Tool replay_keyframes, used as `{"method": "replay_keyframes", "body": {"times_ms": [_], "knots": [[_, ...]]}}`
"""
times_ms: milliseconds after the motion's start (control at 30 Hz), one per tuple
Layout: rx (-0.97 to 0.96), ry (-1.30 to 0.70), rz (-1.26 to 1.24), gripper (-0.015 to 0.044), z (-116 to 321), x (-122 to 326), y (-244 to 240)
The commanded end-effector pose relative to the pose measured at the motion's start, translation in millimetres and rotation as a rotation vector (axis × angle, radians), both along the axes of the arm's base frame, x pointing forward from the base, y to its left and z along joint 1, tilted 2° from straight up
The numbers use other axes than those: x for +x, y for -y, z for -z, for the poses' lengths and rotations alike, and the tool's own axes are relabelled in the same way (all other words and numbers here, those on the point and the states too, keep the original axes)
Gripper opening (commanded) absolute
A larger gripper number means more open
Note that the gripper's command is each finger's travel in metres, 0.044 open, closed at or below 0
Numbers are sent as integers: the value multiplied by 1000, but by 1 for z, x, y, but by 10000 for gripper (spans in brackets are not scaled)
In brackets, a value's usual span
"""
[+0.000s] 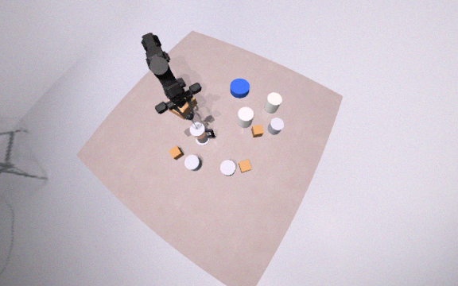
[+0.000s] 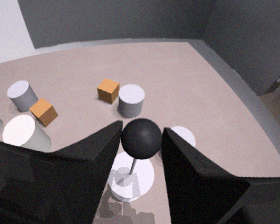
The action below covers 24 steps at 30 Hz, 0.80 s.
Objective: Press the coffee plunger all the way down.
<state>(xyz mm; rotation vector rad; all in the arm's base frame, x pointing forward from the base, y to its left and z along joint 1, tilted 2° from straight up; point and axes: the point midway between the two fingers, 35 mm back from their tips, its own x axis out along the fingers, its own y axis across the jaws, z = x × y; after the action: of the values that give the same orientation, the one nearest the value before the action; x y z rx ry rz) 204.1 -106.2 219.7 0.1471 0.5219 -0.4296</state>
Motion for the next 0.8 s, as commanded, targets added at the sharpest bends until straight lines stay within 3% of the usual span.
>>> {"method": "replay_keyframes", "body": {"times_ms": [0,767], "knots": [[2,0,2,122,0,0,0],[2,1,2,122,28,3,1]]}}
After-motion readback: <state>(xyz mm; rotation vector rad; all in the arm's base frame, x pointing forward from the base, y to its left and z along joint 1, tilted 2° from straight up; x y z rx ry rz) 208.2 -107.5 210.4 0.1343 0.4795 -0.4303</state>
